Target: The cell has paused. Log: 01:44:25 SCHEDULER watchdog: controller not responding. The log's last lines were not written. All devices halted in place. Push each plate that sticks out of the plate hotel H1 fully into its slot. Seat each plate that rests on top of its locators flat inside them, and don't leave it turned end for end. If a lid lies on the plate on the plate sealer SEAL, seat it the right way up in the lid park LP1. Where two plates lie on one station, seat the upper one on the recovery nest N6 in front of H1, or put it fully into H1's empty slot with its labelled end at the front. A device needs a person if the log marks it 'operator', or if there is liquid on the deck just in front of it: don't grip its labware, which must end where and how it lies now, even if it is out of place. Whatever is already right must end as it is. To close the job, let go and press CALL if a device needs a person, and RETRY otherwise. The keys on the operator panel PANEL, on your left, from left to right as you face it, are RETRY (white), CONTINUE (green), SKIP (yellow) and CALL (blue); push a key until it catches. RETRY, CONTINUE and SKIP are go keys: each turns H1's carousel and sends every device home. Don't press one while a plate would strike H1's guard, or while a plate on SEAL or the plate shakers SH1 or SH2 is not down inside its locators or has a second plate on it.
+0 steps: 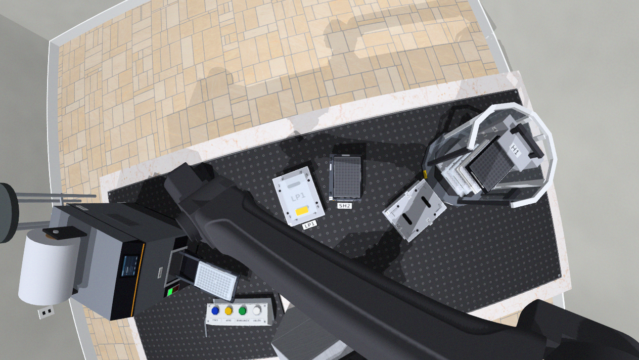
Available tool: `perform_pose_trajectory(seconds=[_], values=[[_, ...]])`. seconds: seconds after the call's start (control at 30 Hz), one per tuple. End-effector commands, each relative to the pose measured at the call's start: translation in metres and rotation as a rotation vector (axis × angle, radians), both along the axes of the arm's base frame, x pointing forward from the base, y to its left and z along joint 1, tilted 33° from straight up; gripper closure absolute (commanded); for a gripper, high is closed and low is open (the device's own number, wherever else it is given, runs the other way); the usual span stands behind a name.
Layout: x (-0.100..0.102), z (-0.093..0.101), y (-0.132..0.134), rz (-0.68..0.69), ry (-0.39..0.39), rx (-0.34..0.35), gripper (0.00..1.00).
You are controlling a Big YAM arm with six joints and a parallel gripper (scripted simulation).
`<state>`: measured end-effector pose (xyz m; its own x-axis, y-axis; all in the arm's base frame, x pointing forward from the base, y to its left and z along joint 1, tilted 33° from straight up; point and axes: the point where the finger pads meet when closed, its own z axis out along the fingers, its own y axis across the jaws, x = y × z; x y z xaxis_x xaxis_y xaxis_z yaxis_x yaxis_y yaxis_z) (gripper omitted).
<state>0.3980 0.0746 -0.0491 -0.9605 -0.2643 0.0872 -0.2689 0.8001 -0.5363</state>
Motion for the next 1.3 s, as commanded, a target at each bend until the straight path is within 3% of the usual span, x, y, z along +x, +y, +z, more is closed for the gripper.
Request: perform_pose_trajectory(seconds=[0.0,0.07,0.27,0.53,0.63,1.27], values=[[0.014,0.002,0.024,0.089,0.013,0.010,1.00],[0.015,0.007,0.028,0.118,0.015,0.014,1.00],[0.004,-0.011,0.042,0.283,0.135,-0.009,1.00],[-0.005,-0.025,0.064,0.264,0.123,-0.005,1.00],[-0.004,-0.021,0.068,0.265,0.109,-0.002,1.00],[-0.031,-0.058,0.111,0.264,0.132,-0.007,1.00]])
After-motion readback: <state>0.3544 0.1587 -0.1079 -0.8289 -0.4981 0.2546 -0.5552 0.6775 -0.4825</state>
